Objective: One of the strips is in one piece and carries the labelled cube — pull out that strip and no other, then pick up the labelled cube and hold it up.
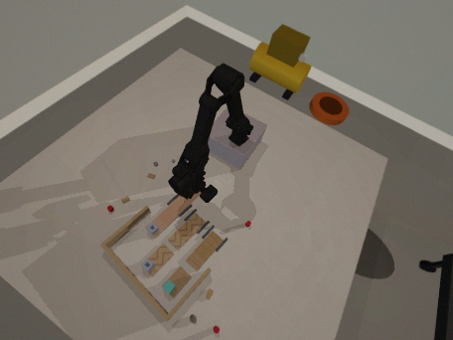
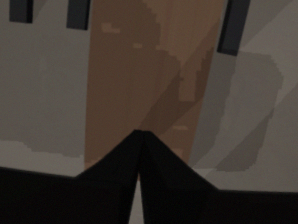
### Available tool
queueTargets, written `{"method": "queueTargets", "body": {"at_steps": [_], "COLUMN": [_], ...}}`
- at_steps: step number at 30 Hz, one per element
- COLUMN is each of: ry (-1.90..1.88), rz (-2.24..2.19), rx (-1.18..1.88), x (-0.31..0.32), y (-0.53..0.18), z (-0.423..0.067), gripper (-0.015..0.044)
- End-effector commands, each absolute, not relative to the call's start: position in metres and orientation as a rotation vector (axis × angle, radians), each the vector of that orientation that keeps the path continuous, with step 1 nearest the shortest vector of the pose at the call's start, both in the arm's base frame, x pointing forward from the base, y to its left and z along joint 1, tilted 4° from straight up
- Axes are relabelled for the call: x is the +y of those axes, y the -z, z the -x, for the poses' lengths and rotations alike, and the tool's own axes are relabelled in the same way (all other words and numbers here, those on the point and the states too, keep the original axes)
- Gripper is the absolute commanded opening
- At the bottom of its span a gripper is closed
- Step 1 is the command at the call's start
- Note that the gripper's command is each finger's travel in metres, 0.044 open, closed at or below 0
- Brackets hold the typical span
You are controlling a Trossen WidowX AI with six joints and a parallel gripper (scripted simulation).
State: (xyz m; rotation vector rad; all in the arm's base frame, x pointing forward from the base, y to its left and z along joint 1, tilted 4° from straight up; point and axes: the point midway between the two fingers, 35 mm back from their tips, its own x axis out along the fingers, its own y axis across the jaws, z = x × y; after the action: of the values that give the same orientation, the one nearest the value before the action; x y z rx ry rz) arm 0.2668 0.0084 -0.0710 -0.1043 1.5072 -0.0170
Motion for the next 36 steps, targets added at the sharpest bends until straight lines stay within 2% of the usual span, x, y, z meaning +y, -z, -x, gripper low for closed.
{"method": "queueTargets", "body": {"at_steps": [1, 36], "ry": [0.017, 0.017], "rz": [0.102, 0.102], "rx": [1.545, 1.548], "x": [0.008, 0.007], "y": [0.077, 0.078], "z": [-0.250, -0.213], "gripper": [0.0000, 0.0000]}}
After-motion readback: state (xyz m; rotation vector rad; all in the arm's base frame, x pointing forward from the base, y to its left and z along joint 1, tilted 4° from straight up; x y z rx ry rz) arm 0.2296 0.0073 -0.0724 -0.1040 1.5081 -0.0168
